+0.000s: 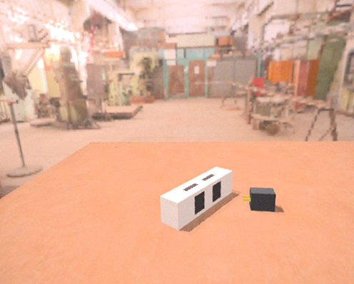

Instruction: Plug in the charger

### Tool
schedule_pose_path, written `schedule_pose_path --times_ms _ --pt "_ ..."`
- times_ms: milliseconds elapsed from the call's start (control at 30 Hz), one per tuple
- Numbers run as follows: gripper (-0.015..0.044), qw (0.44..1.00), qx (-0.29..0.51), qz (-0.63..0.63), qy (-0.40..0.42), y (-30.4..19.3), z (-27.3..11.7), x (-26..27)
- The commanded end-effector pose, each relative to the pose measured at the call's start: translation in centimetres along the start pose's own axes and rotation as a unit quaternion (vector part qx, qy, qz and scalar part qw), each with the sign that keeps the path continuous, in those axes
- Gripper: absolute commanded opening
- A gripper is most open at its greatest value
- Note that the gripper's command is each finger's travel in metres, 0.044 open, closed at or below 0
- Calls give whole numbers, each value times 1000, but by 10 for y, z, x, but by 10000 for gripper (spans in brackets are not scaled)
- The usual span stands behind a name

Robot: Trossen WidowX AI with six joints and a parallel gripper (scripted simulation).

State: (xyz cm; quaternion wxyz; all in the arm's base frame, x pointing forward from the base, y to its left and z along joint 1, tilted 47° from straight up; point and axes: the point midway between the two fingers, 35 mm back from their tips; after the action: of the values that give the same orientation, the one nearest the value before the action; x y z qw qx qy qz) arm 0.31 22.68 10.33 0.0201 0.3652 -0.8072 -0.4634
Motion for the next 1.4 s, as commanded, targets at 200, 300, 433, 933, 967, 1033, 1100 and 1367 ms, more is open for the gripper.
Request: schedule_pose_path --times_ms 200,300,433,933,967,1033,1100,1367 --pt "440 997 34 63 -13 -21 -1 -21" --pt "440 995 47 82 -19 -29 -2 -28" --pt "440 991 66 109 -29 -41 -4 -36" --pt "440 970 107 213 -48 -81 -13 -61" --pt "440 968 109 220 -49 -83 -14 -62" --pt "440 964 112 234 -50 -89 -15 -65" --pt "440 960 115 248 -52 -94 -17 -68" --pt "440 942 132 302 -60 -119 -24 -75"
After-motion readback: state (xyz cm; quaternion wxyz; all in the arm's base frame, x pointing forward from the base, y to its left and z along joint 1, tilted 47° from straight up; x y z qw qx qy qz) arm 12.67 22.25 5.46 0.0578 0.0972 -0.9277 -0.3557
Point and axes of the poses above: the point midway between the two fingers, 35 mm back from their tips, its own z axis out along the fingers, its own x axis across the jaws, y = z × x, and after that the axes turned 12 degrees about -z, right-handed
